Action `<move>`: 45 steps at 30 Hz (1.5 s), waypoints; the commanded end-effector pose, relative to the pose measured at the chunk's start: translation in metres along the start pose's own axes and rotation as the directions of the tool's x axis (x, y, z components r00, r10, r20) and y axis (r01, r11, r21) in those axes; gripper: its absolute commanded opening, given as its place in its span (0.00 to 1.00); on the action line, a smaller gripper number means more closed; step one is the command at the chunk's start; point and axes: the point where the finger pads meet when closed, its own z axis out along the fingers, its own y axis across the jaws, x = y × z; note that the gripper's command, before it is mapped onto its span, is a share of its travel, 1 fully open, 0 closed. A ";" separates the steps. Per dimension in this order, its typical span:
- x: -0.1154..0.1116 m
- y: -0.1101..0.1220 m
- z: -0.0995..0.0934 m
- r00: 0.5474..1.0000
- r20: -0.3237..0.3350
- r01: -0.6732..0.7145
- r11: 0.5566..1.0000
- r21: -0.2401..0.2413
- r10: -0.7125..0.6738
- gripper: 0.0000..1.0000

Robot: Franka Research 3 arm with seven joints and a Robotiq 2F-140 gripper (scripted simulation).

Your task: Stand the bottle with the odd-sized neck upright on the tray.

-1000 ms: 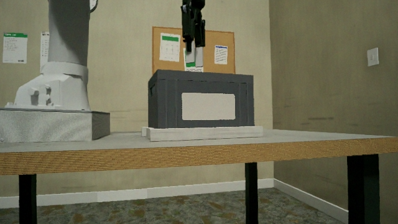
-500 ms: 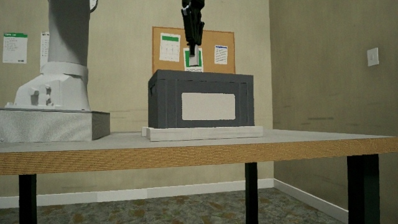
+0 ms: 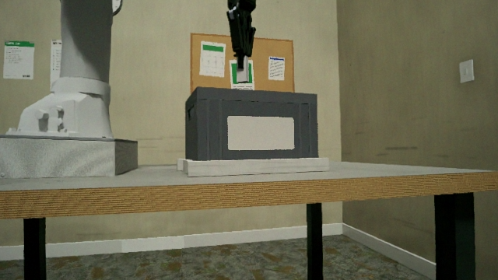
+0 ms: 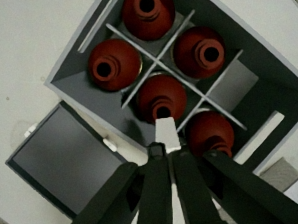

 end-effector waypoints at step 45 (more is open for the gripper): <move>0.123 0.000 -0.002 1.000 0.000 -0.005 1.000 0.002 0.005 0.44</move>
